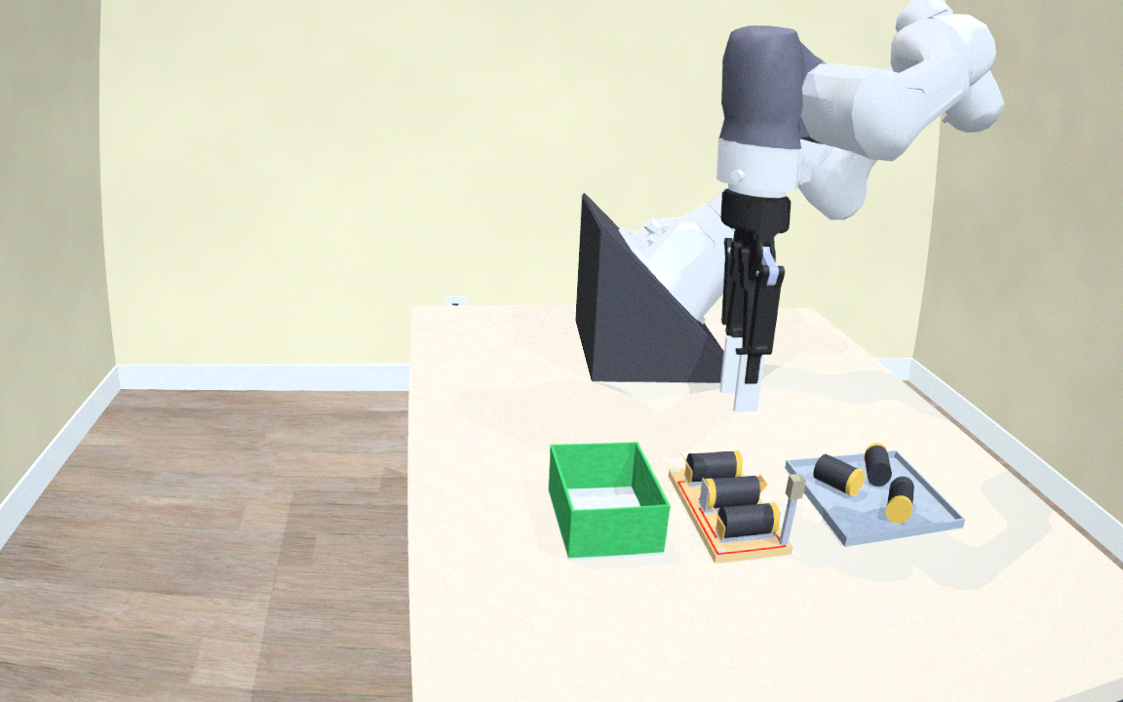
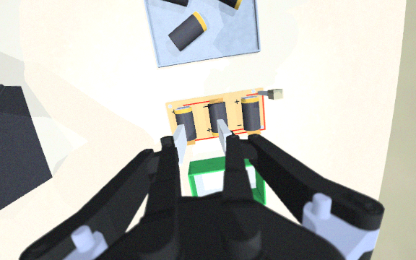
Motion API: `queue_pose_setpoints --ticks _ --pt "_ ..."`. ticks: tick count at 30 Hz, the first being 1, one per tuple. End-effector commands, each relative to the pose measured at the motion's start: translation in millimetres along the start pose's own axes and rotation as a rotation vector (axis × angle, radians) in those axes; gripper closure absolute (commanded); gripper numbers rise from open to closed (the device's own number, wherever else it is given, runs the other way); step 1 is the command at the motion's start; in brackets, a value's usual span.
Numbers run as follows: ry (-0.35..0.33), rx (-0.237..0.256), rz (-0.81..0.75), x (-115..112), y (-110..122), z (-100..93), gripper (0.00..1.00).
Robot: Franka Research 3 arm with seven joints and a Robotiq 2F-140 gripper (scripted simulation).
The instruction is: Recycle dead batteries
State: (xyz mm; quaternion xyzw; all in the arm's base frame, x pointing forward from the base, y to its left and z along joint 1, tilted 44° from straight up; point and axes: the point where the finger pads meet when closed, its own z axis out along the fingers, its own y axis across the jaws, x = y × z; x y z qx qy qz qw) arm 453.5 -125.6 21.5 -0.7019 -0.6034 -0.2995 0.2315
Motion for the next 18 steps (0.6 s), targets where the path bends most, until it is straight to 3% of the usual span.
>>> queue_pose_setpoints --ticks 1,11,13,16,18 --pt "-0.012 -0.003 -0.026 -6 -29 -2.7 0.71" --pt "-0.012 -0.003 -0.026 -6 -32 -1.9 0.71" --pt "-0.012 -0.003 -0.026 -7 -32 12.0 0.71" --pt "-0.012 -0.003 -0.026 -7 -32 48.2 0.71" --pt "-0.012 -0.003 -0.026 -7 -32 59.5 0.71"
